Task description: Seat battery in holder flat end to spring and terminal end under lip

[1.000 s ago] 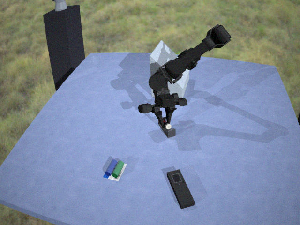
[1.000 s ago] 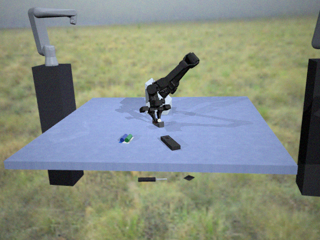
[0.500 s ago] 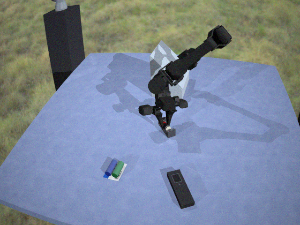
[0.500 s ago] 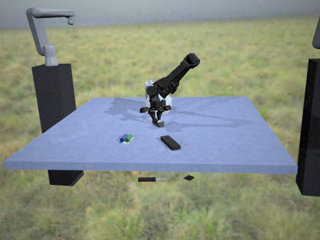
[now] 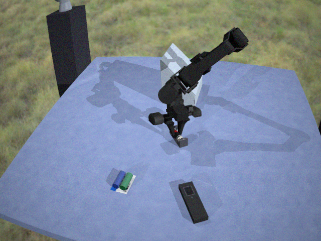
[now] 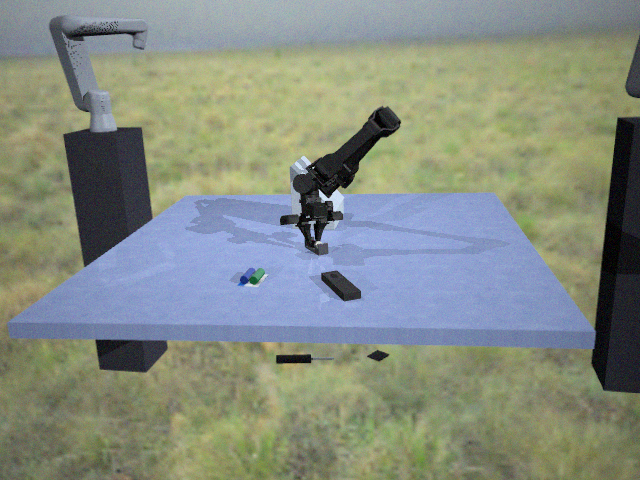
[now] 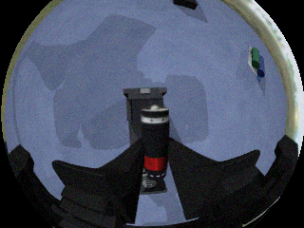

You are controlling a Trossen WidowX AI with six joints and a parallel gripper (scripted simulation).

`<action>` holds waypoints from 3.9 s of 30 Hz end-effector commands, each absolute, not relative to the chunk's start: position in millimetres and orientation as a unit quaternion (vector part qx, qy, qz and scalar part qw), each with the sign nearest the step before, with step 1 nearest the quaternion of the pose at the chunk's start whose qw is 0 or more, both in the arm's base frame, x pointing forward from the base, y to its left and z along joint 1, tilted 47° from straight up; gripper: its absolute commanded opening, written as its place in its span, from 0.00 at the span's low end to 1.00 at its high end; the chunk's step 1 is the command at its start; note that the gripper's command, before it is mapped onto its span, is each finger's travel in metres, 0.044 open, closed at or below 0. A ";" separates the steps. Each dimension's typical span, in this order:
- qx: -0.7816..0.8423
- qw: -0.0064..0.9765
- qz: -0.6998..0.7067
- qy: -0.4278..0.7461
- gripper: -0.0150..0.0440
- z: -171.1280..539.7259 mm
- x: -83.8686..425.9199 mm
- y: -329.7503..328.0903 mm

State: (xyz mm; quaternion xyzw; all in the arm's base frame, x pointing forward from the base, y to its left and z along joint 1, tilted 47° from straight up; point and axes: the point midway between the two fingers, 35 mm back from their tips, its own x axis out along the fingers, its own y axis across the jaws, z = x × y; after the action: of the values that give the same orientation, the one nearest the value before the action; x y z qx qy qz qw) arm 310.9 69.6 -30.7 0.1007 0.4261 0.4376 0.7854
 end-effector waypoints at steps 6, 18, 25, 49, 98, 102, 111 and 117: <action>0.079 0.772 0.436 0.455 0.38 -33.0 309.4 69.6; 0.059 0.752 0.441 0.486 0.38 -30.6 308.0 71.8; 0.045 0.738 0.443 0.506 0.38 -29.7 307.4 73.9; -0.002 0.705 0.433 0.562 0.38 -27.3 307.1 79.3; -0.003 0.715 0.428 0.553 0.55 -14.8 320.4 81.8; -0.003 0.715 0.428 0.553 0.55 -9.4 320.0 75.4; -0.001 0.713 0.427 0.557 0.68 -1.2 319.2 62.9; -0.004 0.714 0.427 0.554 0.95 38.7 317.7 20.9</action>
State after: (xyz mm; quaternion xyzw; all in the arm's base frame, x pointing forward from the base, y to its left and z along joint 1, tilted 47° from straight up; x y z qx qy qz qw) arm 315.0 38.2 18.3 0.0039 0.5626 0.4289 0.7068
